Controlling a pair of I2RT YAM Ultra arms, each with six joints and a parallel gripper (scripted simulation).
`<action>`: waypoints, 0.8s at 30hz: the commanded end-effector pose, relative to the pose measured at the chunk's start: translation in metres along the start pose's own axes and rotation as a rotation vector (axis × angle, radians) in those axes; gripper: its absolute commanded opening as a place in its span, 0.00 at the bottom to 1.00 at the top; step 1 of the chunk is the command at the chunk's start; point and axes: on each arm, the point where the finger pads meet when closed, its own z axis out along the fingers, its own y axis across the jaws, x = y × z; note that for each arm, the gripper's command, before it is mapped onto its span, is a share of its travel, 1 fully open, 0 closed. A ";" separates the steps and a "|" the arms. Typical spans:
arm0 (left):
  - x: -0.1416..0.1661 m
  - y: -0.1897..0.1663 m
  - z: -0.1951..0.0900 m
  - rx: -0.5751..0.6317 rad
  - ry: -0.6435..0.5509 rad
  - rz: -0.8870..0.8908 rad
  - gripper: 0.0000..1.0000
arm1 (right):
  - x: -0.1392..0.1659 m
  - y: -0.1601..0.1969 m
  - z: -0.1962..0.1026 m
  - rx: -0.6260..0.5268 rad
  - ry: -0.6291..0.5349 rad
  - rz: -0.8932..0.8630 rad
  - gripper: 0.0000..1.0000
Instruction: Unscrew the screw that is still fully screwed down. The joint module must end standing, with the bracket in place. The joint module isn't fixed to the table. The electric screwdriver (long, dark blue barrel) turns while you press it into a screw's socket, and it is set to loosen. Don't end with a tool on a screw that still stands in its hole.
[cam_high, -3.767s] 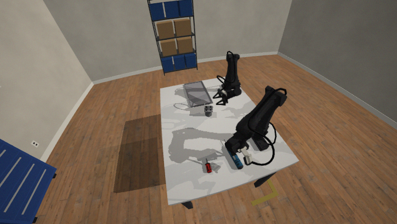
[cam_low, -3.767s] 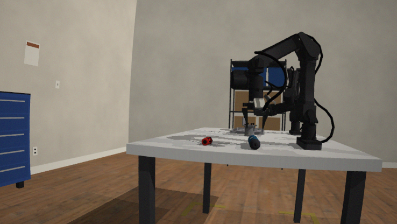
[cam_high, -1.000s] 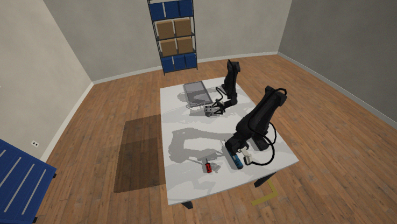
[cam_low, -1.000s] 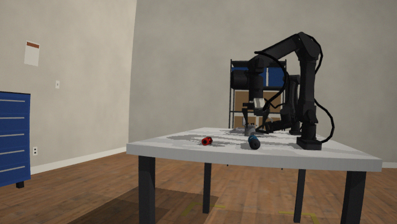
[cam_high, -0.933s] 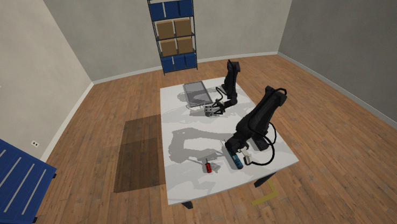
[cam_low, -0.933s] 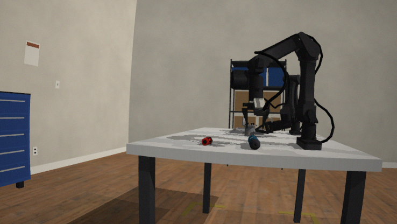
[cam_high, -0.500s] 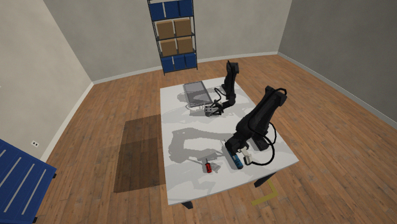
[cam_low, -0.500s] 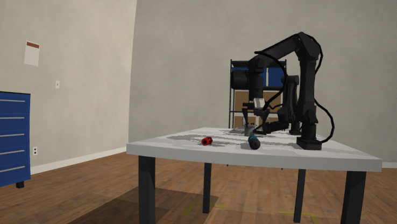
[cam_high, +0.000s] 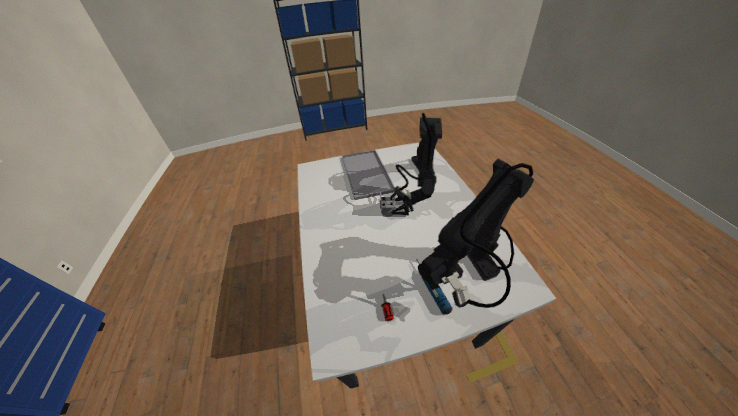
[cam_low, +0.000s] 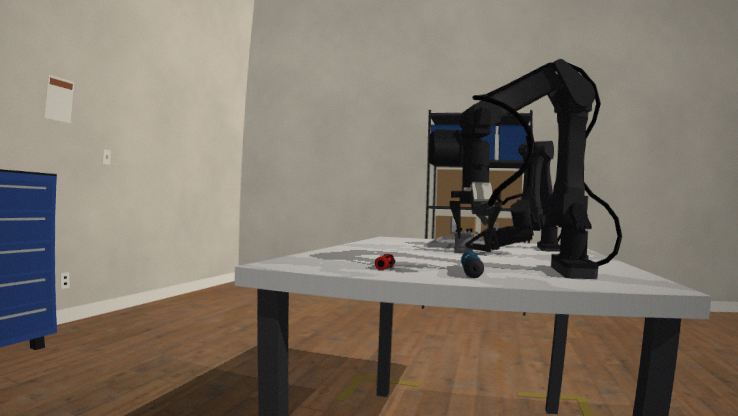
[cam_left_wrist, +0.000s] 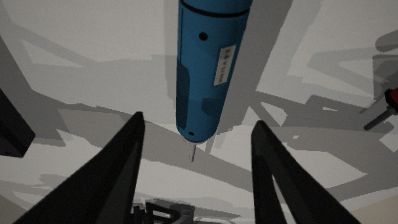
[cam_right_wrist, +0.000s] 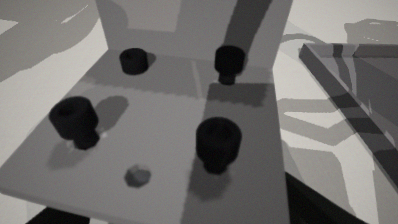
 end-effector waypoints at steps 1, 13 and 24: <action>-0.002 -0.006 -0.008 0.012 -0.026 0.002 0.65 | -0.019 0.009 0.005 -0.005 -0.033 0.052 0.86; -0.002 -0.006 -0.008 0.012 -0.026 0.002 0.65 | -0.009 0.008 0.018 -0.007 -0.020 0.028 0.86; -0.002 -0.006 -0.008 0.012 -0.026 0.002 0.65 | -0.020 0.011 0.017 -0.013 -0.036 0.051 0.86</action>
